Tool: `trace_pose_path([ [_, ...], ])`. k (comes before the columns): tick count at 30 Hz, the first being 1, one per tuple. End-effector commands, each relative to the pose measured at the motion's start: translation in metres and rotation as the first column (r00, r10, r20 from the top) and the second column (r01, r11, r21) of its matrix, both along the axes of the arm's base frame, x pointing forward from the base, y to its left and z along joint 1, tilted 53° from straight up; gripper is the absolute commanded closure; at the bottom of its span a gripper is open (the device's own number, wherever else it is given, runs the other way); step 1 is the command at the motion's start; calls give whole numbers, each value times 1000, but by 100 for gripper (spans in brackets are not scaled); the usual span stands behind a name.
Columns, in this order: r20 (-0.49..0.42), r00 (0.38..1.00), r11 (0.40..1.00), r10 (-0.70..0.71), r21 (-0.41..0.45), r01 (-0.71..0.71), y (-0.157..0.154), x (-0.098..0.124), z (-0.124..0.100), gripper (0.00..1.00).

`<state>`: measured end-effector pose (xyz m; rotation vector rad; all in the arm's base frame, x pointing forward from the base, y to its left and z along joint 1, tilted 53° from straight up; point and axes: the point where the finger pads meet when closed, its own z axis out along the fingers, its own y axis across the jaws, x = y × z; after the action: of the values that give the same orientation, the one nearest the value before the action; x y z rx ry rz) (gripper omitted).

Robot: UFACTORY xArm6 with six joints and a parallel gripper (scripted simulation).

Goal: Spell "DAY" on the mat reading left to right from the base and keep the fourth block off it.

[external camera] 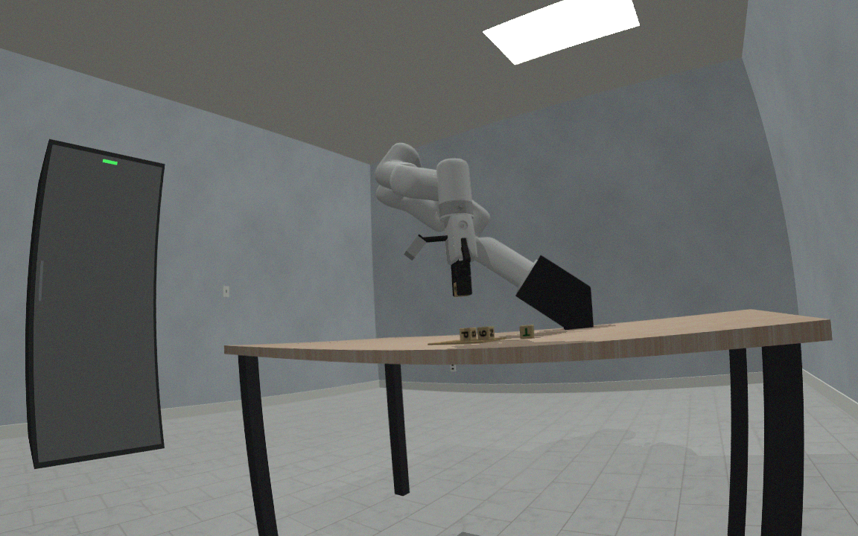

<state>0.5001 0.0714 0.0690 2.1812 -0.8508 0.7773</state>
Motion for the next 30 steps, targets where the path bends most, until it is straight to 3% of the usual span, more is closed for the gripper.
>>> trace_pose_path([
  [1, 75, 996, 999, -42, 30, 40, -6, -7, 9, 73],
  [2, 128, 988, 995, -89, 55, 82, -13, -15, 14, 73],
  [18, 344, 888, 948, -305, 195, 250, -44, -51, 35, 73],
  [26, 461, 765, 889, -450, 310, 337, -65, -79, 45, 73],
  [30, 482, 733, 874, -481, 336, 352, -70, -85, 46, 73],
])
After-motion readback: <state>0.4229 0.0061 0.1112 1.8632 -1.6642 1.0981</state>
